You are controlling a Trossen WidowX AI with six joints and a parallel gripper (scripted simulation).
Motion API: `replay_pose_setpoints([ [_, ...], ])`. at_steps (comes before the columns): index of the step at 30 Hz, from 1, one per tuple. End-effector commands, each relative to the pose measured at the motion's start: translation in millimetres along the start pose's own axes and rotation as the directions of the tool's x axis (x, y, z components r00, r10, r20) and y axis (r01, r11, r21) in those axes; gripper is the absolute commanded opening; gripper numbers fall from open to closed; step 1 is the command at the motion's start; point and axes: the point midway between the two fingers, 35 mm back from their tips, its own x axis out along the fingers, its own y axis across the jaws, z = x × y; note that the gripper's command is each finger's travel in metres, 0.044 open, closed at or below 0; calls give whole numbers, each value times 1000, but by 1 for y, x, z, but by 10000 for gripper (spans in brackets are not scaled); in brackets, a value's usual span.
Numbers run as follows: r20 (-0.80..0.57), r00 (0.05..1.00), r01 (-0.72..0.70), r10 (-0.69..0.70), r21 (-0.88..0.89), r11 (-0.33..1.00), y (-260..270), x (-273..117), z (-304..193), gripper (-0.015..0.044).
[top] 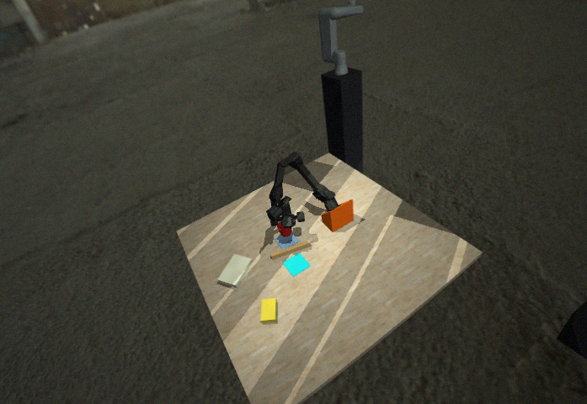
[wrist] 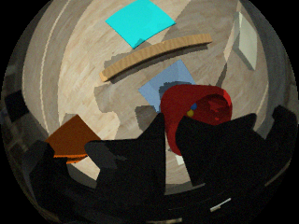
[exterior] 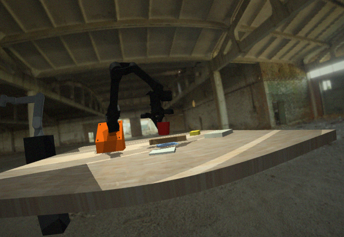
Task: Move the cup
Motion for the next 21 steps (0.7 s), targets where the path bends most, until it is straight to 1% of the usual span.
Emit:
replay_pose_setpoints([
  [1,0,1000,0,0,0,1000,0,0,0,0],
  [21,2,1000,-1,1,1,1000,1,0,7,0],
])
